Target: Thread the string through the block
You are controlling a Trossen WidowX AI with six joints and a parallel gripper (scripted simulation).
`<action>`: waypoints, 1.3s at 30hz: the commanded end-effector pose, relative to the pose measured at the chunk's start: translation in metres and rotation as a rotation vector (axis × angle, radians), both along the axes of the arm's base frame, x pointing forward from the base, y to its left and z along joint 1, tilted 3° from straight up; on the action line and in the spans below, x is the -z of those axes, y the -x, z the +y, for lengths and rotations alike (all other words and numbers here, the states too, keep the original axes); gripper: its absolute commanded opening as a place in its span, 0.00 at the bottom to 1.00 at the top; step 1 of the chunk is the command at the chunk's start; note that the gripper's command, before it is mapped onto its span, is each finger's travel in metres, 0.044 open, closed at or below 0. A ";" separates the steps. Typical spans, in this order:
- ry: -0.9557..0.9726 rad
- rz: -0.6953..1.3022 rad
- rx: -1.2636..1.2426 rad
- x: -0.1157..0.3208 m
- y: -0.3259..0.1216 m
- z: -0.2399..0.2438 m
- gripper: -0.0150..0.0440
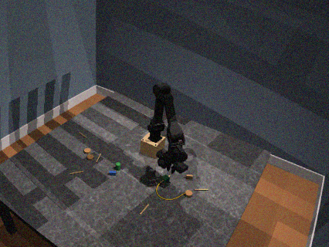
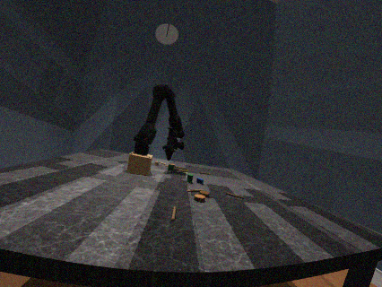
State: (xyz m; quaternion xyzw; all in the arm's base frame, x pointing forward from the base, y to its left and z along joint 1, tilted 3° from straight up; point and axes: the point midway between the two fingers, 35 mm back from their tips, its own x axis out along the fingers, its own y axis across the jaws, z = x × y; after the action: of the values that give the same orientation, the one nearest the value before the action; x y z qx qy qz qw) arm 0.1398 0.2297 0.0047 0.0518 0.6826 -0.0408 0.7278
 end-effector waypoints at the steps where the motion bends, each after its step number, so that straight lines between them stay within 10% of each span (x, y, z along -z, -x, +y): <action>1: 0.008 0.011 0.003 0.009 0.002 -0.003 0.46; 39: 0.008 0.011 0.003 0.046 0.002 -0.006 0.46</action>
State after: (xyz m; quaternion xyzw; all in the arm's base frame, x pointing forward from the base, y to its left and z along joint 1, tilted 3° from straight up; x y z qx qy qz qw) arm 0.1392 0.2244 -0.0402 0.0508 0.6840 -0.0462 0.7262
